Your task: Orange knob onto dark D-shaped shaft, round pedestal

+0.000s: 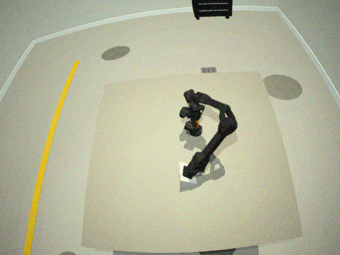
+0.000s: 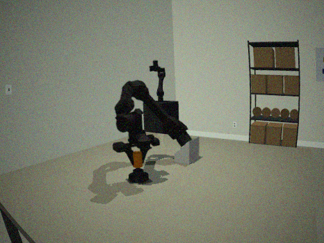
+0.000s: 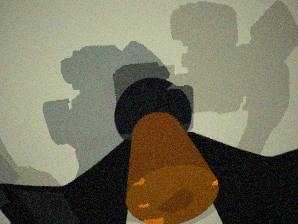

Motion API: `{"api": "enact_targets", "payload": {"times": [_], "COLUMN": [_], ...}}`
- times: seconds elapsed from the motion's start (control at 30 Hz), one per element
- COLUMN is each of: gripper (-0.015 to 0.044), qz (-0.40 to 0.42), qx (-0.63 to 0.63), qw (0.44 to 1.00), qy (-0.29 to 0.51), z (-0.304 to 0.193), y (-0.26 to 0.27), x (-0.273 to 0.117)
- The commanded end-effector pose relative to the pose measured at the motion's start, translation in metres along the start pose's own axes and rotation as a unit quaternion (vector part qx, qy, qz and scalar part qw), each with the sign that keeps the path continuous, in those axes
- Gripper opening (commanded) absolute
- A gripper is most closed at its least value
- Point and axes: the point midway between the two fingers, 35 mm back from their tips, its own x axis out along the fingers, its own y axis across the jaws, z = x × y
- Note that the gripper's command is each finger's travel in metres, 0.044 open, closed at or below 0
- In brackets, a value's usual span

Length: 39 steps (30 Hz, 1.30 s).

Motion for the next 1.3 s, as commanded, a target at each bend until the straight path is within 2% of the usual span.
{"api": "enact_targets", "payload": {"times": [0.0, 0.4, 0.63, 1.27], "gripper": [0.0000, 0.0000, 0.0000, 0.0000], "qz": [0.000, 0.000, -0.001, -0.001], "qx": [-0.001, -0.006, -0.106, -0.106], "qw": [1.000, 1.000, 0.994, 0.994], "qy": [0.000, 0.000, 0.000, 0.000], "z": [0.0001, 0.0001, 0.0000, 0.0008], "y": [-0.0007, -0.0025, -0.0043, -0.0078], "x": [0.0002, -0.0043, -0.0057, 0.0002]}}
